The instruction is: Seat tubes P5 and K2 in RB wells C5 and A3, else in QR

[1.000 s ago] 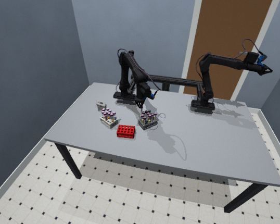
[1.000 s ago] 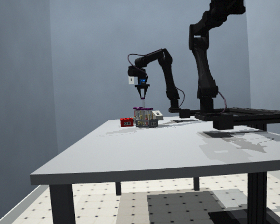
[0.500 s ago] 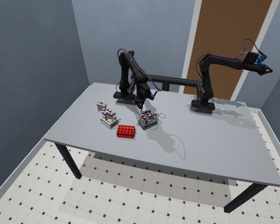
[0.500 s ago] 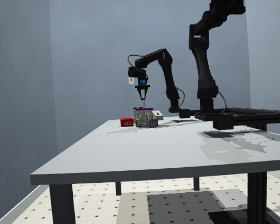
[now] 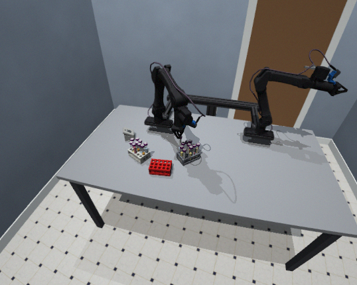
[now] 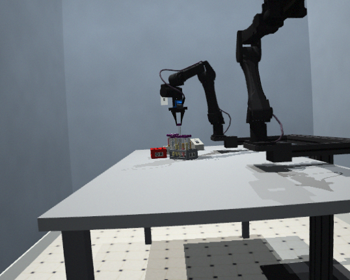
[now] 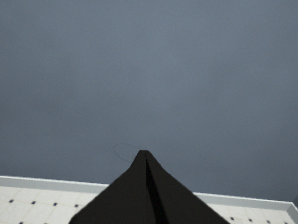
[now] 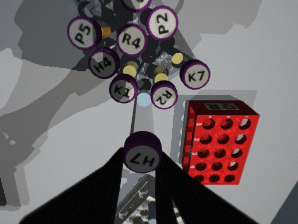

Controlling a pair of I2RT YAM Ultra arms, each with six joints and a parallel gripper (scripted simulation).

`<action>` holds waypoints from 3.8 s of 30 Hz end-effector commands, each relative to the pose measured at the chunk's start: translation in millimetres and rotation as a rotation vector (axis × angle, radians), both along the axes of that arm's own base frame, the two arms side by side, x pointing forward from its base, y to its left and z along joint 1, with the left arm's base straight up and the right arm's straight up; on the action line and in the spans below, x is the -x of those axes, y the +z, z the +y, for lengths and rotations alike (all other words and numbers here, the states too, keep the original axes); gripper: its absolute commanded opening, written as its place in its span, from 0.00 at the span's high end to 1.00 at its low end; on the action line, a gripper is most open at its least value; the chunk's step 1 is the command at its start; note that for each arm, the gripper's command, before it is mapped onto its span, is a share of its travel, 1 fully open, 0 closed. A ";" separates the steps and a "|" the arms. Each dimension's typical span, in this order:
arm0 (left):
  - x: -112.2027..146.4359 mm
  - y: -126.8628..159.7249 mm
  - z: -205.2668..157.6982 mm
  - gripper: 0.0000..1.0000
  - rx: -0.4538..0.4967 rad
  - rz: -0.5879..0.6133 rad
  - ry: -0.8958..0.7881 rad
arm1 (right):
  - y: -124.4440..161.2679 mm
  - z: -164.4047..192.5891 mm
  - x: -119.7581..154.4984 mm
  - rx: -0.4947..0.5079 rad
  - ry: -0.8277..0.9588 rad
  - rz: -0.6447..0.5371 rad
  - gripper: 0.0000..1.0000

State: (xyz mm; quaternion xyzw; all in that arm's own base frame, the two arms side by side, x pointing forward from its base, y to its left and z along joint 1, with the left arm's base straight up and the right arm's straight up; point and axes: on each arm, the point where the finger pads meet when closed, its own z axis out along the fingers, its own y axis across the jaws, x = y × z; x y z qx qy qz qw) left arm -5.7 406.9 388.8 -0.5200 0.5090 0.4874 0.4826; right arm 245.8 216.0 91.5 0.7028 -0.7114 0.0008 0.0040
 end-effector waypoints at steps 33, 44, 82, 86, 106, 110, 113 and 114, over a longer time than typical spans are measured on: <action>1.6 27.0 -9.1 1.00 -0.059 0.007 0.000 | -11.7 1.2 -3.7 -0.012 -0.002 -0.005 1.00; 1.6 27.0 -9.1 1.00 -0.059 0.007 0.000 | -15.4 0.4 -4.3 -0.012 -0.004 -0.004 1.00; 1.6 27.0 -9.1 1.00 -0.059 0.007 0.000 | -30.2 -2.9 -3.9 -0.007 -0.003 0.001 1.00; 1.6 27.0 -9.1 1.00 -0.059 0.007 0.000 | -33.5 -5.0 -2.6 -0.004 -0.001 0.005 1.00; 1.6 27.0 -9.1 1.00 -0.059 0.007 0.000 | -41.9 -6.0 -3.3 -0.005 -0.003 0.004 1.00; 1.6 27.0 -9.1 1.00 -0.059 0.007 0.000 | -45.0 -5.4 -4.2 -0.003 -0.003 0.006 1.00; 1.6 27.0 -9.1 1.00 -0.059 0.007 0.000 | -45.1 -6.2 -3.5 -0.006 -0.003 0.003 1.00; 1.6 27.0 -9.1 1.00 -0.059 0.007 0.000 | -45.1 -6.2 -3.5 -0.006 -0.003 0.003 1.00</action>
